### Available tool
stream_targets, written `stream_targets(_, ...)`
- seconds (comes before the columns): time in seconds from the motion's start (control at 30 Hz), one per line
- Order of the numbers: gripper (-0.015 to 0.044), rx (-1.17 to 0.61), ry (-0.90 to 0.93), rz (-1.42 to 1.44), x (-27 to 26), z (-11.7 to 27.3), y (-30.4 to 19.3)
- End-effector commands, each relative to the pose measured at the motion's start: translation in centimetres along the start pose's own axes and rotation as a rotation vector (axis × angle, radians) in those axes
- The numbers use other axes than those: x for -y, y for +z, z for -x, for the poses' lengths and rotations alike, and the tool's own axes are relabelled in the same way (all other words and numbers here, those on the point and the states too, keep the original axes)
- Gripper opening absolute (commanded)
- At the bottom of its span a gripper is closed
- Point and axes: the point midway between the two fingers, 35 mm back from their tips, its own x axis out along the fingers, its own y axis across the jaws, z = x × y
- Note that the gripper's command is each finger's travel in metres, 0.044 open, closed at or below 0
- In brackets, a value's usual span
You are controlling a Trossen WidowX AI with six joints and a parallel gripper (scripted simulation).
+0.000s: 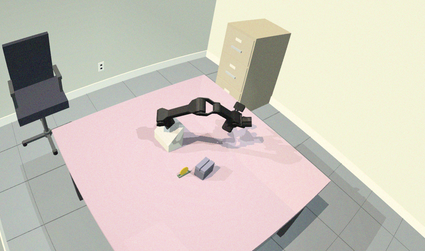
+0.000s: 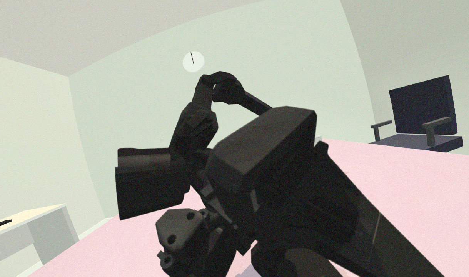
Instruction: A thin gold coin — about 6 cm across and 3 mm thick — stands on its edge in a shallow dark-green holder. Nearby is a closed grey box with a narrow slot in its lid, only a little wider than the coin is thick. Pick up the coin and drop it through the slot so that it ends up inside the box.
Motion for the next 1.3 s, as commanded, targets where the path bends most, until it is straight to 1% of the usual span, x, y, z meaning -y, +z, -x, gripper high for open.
stream_targets(0.0,0.0374,0.005,-0.005,-0.01,0.0,0.3,0.1)
stream_targets(0.07,0.0321,0.049,-0.044,-0.094,0.5,2.3,0.4)
stream_targets(0.27,0.0164,0.269,-0.193,-0.479,3.5,11.8,0.8)
stream_targets(0.4,0.0161,0.434,-0.269,-0.739,6.4,18.1,-0.4)
stream_targets(0.57,0.0161,0.663,-0.34,-1.061,10.6,25.7,-3.3)
stream_targets(0.73,0.0161,0.919,-0.383,-1.369,15.0,32.5,-7.9)
stream_targets(0.9,0.0161,1.206,-0.4,-1.651,19.1,38.2,-13.9)
stream_targets(0.97,0.0161,1.289,-0.4,-1.72,20.1,39.5,-15.7)
stream_targets(1.03,0.0161,1.299,-0.4,-1.729,20.3,39.9,-15.9)
stream_targets(1.13,0.0161,1.299,-0.4,-1.728,20.6,39.8,-15.8)
stream_targets(1.27,0.0161,1.301,-0.401,-1.729,23.4,38.5,-15.0)
